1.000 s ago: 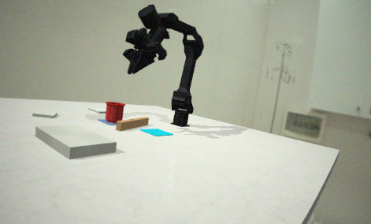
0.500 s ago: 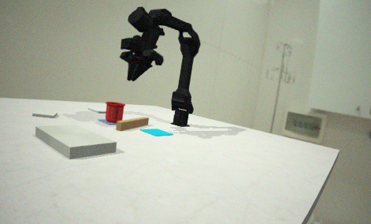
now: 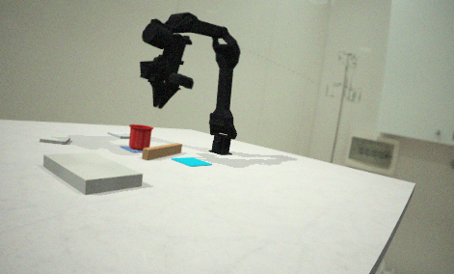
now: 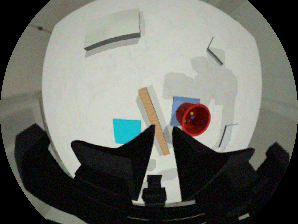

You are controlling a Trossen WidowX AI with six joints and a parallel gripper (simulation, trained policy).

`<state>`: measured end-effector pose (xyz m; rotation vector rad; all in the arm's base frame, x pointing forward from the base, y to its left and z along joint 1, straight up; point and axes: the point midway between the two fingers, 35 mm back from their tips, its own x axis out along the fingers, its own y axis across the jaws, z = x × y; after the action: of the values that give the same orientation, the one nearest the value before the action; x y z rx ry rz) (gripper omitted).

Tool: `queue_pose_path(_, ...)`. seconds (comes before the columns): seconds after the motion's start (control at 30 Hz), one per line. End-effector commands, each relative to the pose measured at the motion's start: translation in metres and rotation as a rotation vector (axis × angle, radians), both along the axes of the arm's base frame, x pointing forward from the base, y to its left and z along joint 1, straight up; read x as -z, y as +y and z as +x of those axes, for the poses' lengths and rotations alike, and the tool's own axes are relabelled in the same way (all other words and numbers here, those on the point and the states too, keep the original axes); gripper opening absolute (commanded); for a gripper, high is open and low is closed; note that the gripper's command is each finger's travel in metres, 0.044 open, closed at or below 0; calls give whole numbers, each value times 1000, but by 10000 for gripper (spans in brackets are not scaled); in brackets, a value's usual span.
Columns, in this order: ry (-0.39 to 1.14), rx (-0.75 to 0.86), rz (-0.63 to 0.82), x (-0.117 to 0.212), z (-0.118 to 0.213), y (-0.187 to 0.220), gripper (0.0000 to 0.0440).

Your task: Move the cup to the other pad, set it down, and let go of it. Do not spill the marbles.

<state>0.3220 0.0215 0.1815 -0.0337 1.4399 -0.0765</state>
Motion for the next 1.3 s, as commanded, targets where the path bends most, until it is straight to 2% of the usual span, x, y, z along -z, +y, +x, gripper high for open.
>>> queue_pose_path(0.0,31,-12,-17,4,-1,-7,104)
queue_pose_path(0.8,201,-97,-45,66,-11,-48,161)
queue_pose_path(1.27,267,-233,-19,116,-17,-57,171)
